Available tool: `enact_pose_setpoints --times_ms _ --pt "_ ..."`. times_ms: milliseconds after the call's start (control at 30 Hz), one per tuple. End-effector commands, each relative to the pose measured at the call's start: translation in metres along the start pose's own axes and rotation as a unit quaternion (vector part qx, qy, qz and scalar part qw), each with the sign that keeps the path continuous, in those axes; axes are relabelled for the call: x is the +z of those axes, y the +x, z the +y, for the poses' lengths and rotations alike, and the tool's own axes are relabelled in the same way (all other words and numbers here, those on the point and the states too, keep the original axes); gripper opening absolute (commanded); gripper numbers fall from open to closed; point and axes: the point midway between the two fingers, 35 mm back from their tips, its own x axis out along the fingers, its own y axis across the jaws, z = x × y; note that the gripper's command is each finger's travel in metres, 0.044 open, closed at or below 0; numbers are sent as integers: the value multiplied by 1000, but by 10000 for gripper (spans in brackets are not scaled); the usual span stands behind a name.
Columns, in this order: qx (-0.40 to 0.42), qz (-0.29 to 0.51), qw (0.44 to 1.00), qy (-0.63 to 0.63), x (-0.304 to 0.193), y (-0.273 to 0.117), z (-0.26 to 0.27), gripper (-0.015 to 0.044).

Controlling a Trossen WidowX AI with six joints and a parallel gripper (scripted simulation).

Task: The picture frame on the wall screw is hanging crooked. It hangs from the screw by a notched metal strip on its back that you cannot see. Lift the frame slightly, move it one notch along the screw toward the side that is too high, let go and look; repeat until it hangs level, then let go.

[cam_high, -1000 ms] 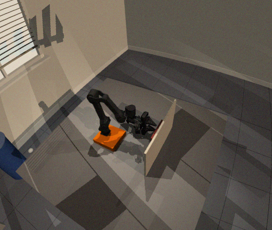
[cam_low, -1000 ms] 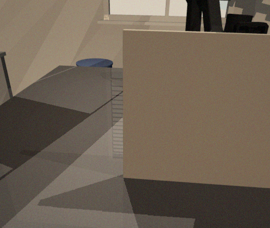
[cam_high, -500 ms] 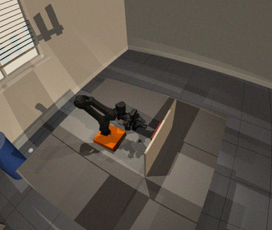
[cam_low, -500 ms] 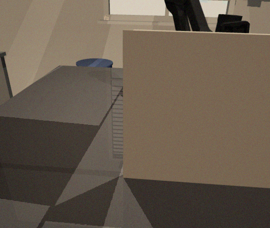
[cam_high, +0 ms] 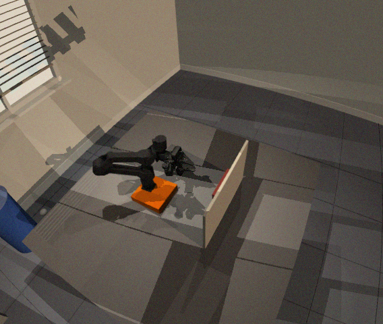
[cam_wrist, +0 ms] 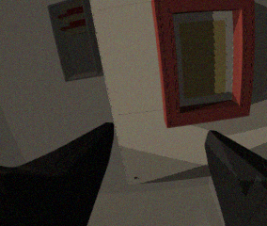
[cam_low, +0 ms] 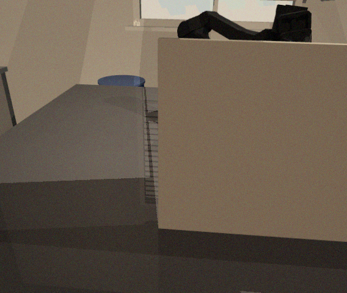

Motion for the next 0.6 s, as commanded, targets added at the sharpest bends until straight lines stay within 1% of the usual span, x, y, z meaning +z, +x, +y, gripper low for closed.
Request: enact_pose_setpoints --times_ms 0,567 --pt "9 -1 999 34 17 -36 16 260" --pt "10 -1 999 37 19 -39 17 260"
